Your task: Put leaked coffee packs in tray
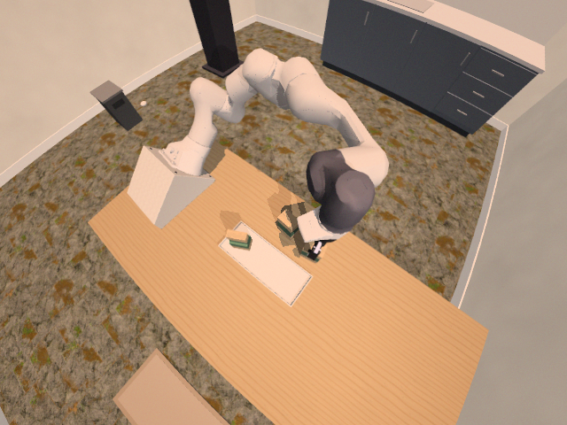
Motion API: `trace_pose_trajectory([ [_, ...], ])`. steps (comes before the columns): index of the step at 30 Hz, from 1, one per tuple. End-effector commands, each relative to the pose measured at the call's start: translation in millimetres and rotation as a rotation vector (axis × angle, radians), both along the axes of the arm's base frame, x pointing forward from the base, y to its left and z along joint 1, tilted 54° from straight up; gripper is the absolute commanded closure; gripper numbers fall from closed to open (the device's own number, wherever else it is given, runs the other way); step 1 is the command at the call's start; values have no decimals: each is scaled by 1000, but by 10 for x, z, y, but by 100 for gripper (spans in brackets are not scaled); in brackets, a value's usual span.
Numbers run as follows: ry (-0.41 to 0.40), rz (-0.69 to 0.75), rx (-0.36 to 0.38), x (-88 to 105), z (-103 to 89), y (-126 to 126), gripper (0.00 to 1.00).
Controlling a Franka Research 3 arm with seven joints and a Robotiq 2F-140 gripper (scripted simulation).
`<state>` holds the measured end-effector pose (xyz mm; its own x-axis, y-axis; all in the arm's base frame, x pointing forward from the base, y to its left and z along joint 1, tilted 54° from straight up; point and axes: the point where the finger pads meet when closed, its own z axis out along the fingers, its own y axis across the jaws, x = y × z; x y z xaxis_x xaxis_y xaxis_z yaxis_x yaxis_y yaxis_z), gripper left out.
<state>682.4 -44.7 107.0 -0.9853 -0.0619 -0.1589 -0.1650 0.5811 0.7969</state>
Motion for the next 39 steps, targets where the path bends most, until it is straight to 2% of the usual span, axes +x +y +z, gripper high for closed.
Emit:
trace_pose_trajectory([
  [1,-8,2,1,16,-27,49,45],
  [26,-8,2,1,39,-310,444,45],
  [39,-8,2,1,42,-349,497,45],
])
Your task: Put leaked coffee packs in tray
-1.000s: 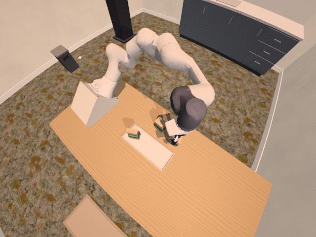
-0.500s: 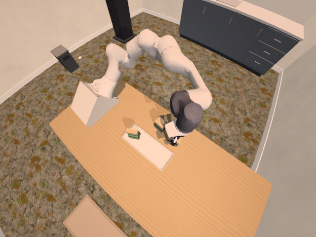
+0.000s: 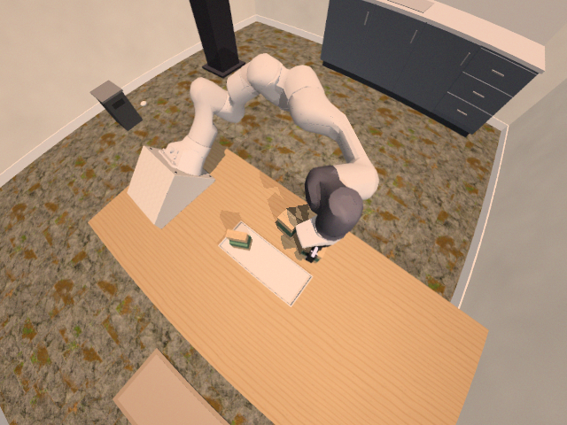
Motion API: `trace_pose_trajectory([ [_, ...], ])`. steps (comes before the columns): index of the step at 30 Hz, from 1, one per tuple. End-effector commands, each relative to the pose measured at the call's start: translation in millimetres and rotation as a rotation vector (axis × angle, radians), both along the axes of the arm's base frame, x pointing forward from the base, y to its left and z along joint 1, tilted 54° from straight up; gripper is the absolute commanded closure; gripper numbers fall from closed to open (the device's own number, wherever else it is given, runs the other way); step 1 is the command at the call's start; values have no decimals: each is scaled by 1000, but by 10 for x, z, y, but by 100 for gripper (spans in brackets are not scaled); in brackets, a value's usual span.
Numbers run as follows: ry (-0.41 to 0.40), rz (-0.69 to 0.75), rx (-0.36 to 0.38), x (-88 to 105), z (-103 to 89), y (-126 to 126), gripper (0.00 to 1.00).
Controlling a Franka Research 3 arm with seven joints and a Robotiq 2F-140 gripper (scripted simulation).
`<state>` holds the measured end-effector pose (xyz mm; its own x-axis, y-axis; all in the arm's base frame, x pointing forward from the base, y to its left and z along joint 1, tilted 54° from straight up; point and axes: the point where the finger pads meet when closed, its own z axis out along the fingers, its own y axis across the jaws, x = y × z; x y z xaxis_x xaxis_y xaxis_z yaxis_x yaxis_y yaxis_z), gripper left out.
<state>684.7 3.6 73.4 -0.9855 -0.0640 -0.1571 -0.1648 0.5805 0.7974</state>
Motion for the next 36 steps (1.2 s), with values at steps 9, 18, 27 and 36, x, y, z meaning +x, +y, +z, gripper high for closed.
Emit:
trace_pose_trajectory([
  [9,-10,0,0,18,-13,14,45],
  [18,-10,0,0,18,-13,14,45],
  [27,-10,0,0,18,-13,14,45],
  [36,-10,0,0,18,-13,14,76],
])
